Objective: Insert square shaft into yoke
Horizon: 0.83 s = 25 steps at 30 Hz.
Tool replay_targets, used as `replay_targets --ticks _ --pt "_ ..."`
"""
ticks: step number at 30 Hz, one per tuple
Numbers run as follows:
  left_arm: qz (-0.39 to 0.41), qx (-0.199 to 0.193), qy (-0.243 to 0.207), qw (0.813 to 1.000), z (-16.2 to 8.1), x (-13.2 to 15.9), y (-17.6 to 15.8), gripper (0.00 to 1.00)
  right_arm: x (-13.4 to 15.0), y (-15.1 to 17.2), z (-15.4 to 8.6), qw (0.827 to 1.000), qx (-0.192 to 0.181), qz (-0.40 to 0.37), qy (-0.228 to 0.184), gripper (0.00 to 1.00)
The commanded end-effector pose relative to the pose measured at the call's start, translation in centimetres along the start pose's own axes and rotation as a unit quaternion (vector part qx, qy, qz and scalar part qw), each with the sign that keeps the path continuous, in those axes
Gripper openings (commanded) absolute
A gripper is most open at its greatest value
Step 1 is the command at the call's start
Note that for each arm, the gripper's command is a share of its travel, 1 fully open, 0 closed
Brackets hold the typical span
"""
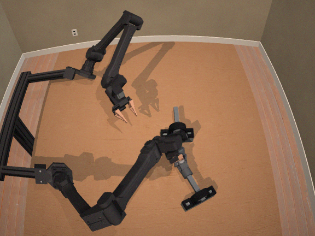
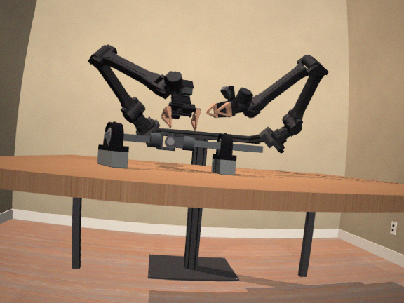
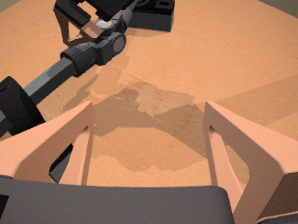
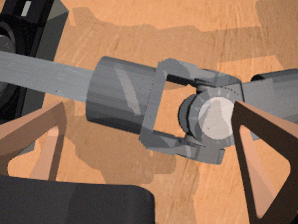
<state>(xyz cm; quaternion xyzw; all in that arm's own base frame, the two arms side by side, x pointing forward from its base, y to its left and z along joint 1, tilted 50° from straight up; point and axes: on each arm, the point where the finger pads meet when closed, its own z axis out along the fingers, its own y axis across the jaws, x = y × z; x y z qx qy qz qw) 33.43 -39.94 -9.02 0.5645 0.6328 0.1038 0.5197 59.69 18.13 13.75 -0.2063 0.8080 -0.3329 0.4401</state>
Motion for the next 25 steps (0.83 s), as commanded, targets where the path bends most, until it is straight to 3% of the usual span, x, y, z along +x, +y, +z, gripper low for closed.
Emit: replay_targets --ticks 1,25 --pt "-0.008 -0.010 -0.009 1.000 0.24 -0.86 0.87 0.64 -1.91 -0.49 -0.30 1.000 0.002 0.003 -0.011 1.00" --pt "-0.008 -0.010 -0.009 1.000 0.24 -0.86 0.87 0.64 -1.12 -0.28 -0.23 1.000 0.001 0.000 -0.008 1.00"
